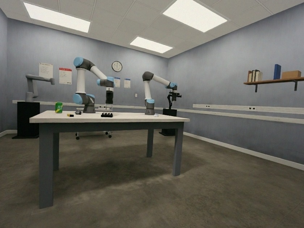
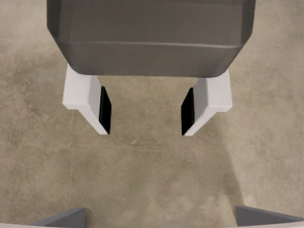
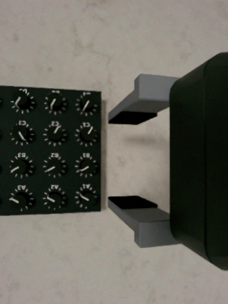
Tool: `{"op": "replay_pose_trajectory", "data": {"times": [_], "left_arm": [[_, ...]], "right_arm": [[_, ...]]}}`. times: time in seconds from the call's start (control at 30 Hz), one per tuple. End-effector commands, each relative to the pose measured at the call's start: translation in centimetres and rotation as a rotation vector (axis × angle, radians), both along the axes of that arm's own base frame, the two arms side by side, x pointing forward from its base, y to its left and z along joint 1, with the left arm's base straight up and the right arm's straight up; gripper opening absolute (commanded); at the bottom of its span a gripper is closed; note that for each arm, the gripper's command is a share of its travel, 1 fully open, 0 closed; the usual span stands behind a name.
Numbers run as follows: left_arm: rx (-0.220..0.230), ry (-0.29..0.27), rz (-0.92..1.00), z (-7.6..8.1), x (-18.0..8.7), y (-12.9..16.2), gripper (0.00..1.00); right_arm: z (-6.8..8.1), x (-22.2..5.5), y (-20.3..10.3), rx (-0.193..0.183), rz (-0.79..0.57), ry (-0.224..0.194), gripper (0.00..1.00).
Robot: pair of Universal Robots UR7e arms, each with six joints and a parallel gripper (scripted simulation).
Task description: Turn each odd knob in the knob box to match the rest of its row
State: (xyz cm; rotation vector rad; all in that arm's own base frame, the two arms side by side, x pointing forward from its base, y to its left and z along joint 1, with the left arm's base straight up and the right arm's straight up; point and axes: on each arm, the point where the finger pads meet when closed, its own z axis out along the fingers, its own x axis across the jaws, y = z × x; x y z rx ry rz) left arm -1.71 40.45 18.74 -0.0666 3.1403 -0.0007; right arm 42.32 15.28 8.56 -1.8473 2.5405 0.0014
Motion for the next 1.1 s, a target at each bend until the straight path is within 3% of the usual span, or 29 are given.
{"op": "replay_pose_trajectory", "data": {"times": [0.0, 0.73, 1.07], "left_arm": [[0.000, 0.001, 0.004, 0.0, -0.2, -0.1, 1.00], [0.000, 0.001, 0.004, 0.0, -0.2, -0.1, 1.00], [0.000, 0.001, 0.004, 0.0, -0.2, -0.1, 1.00]], "right_arm": [[0.0, -0.1, 0.0, -0.001, 0.001, -0.001, 1.00], [0.2, 0.4, -0.4, 0.000, -0.107, -0.002, 1.00], [0.3, 0.8, -1.0, 0.000, -0.306, -0.001, 1.00]]}}
